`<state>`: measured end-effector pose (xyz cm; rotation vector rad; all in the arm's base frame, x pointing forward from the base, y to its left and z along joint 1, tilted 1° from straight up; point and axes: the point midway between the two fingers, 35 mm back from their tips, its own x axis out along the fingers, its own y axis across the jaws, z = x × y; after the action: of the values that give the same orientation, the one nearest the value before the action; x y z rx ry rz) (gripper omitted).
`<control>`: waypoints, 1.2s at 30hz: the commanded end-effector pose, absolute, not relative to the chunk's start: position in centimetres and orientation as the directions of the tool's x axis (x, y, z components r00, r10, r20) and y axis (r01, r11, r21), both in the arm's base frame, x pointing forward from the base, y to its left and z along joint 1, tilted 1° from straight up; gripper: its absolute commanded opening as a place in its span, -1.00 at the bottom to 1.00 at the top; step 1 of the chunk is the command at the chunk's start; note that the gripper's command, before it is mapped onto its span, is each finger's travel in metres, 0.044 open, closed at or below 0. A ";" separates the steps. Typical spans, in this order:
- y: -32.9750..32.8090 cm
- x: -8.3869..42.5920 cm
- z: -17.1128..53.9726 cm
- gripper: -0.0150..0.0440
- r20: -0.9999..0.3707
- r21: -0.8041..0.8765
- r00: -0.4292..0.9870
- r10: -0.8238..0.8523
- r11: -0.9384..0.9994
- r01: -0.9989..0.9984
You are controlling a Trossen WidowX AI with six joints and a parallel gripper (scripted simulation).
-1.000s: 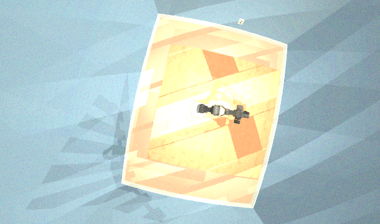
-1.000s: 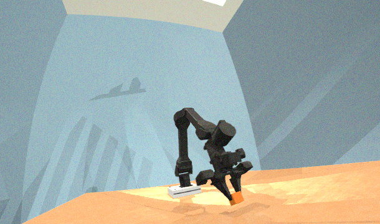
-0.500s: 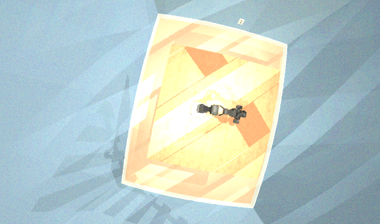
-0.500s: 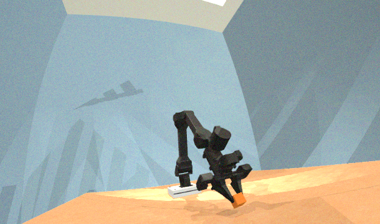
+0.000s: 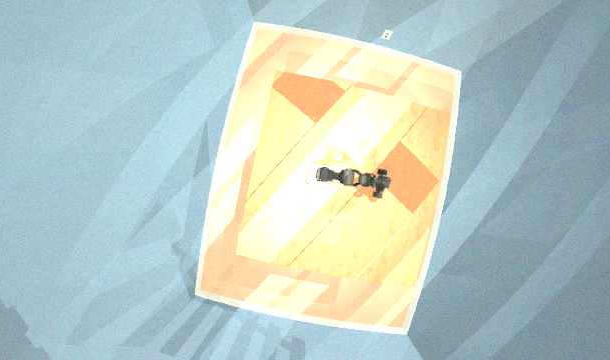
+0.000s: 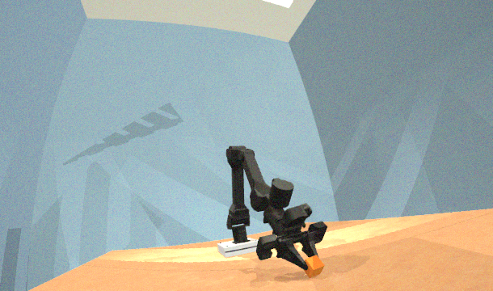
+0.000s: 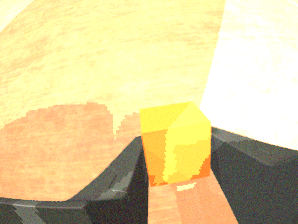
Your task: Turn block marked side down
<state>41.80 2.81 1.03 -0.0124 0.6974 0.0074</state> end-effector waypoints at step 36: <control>2.6 40.0 1.0 0.13 -0.463 -0.017 0.887 -0.001 1.000 -0.008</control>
<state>40.07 2.64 0.94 -0.0120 0.4825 0.0078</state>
